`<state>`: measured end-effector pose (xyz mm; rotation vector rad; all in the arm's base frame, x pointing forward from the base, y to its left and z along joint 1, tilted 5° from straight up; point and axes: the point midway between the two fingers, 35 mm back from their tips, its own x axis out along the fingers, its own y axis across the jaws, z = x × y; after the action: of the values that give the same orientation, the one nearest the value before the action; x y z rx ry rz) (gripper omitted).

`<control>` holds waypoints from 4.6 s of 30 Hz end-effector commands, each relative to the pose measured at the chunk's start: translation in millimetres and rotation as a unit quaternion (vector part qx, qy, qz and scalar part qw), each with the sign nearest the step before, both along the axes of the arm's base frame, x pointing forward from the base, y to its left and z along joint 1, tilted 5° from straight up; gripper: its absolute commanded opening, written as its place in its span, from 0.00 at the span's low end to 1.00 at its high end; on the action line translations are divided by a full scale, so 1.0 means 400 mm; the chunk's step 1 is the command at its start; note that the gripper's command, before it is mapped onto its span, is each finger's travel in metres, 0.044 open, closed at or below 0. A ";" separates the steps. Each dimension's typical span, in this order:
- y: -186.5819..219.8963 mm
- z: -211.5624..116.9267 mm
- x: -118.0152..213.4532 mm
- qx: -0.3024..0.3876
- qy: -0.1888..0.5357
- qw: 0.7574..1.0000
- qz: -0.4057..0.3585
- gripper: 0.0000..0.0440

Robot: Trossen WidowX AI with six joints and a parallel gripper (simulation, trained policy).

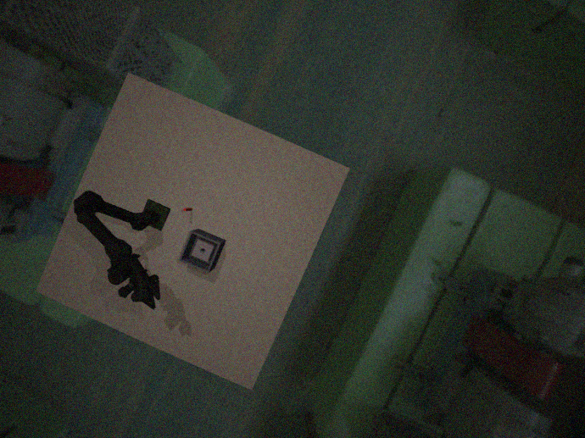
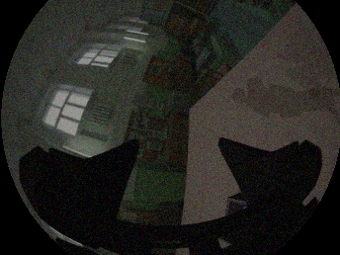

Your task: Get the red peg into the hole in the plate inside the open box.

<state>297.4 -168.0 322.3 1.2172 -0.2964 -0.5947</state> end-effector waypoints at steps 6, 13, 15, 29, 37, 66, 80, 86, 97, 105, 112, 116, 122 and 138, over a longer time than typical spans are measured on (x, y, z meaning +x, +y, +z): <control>0.184 -0.063 0.034 0.025 0.096 0.989 0.112 1.00; 0.318 -0.142 0.020 0.057 0.184 0.964 0.185 1.00; 0.353 -0.166 0.010 0.066 0.210 0.954 0.202 1.00; 0.544 -0.342 -0.128 0.139 0.406 0.862 0.269 1.00; 0.616 -0.429 -0.229 0.170 0.510 0.800 0.268 1.00; 0.748 -0.688 -0.319 0.188 0.577 0.732 0.310 0.90; 0.747 -0.699 -0.336 0.209 0.605 0.697 0.324 0.08; 0.739 -0.673 -0.316 0.190 0.595 0.706 0.334 0.00; 0.708 -0.582 -0.272 0.130 0.567 0.731 0.356 0.02; 0.680 -0.500 -0.224 0.097 0.543 0.752 0.362 0.00; 0.642 -0.439 -0.172 0.078 0.525 0.770 0.355 0.00; 0.612 -0.421 -0.142 0.074 0.519 0.778 0.345 0.00; 0.568 -0.408 -0.099 0.073 0.513 0.790 0.329 0.00; 0.470 -0.429 -0.012 0.087 0.506 0.806 0.294 0.01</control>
<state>286.0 25.2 152.6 0.9209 1.0383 -0.6403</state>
